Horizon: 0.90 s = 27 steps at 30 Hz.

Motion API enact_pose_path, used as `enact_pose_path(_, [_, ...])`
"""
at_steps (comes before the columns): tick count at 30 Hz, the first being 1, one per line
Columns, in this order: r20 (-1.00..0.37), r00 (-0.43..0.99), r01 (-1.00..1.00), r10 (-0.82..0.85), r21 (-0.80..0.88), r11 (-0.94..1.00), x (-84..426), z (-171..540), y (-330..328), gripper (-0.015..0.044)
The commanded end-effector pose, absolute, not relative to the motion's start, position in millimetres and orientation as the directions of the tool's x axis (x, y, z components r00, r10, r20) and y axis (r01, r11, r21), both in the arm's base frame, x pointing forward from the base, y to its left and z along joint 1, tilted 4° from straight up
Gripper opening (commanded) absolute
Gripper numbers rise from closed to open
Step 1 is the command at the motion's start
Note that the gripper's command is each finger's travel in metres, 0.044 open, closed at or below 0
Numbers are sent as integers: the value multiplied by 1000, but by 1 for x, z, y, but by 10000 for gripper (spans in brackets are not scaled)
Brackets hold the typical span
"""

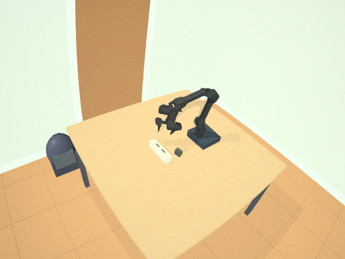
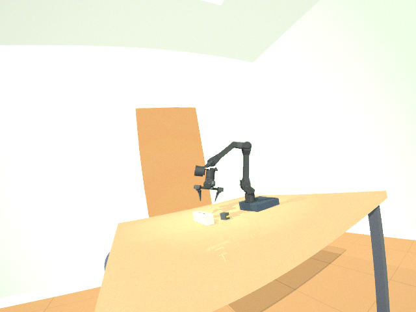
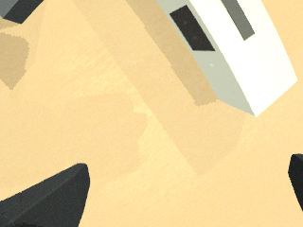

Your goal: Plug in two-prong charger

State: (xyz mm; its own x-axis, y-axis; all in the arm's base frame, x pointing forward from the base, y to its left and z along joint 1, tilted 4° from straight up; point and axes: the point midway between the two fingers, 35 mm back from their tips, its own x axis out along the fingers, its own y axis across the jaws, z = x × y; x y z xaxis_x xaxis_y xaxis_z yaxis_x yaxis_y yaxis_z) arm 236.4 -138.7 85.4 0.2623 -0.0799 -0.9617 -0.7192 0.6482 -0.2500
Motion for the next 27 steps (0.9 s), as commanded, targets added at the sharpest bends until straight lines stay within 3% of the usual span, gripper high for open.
enact_pose_path(1, [-967,244,-762,-66,-234,603,240,83,-127,440])
enact_pose_path(27, [-992,123,-953,-2,-119,277,249,69,-47,440])
